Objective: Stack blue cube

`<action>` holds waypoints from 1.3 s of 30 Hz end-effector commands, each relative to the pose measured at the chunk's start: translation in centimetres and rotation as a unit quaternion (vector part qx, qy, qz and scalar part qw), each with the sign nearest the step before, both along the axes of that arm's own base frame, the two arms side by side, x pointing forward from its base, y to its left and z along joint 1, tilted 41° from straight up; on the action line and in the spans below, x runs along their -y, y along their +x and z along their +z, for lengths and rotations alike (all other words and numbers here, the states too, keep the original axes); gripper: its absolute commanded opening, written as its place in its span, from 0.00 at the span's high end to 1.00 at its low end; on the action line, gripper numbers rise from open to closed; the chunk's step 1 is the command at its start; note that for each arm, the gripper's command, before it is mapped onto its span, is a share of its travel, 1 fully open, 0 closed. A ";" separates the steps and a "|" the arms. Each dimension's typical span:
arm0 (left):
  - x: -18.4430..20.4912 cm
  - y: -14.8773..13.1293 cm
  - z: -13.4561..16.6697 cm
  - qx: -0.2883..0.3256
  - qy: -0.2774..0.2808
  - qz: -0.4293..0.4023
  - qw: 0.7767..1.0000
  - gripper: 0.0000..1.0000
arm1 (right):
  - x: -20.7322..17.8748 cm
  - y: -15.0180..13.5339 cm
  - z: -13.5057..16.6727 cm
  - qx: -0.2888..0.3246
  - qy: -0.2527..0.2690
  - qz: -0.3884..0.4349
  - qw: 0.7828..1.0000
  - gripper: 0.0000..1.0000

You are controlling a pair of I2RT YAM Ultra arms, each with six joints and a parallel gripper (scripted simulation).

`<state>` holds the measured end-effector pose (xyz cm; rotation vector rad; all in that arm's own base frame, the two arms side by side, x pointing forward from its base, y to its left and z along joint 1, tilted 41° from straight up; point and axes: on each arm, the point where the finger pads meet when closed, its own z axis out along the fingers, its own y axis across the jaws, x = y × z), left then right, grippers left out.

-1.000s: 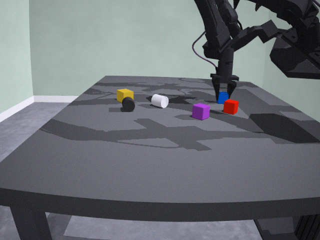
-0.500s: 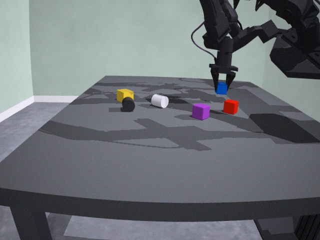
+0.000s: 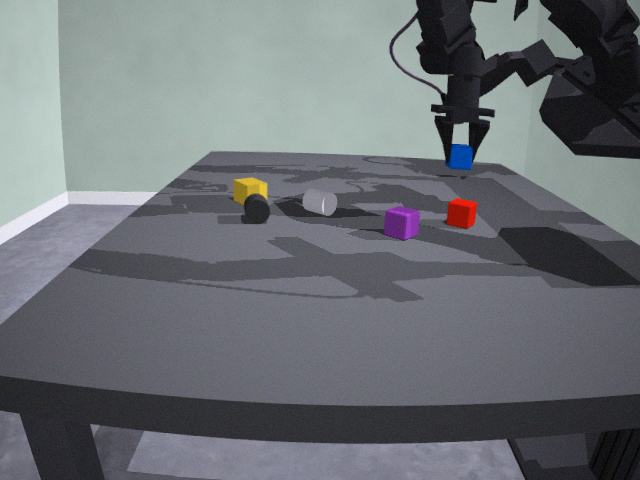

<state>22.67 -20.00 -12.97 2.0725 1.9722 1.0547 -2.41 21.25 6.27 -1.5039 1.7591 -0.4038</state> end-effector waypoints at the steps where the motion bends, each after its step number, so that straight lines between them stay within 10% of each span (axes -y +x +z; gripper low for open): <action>1: -1.1 -2.4 3.0 -0.005 0.001 -0.010 1.000 0.65 | -1.5 0.7 0.4 -0.004 0.012 0.083 0.996 0.00; 39: -4.1 -1.9 3.5 0.004 -0.004 -0.012 1.000 0.65 | -0.7 1.6 0.5 -0.001 0.010 0.093 0.996 0.00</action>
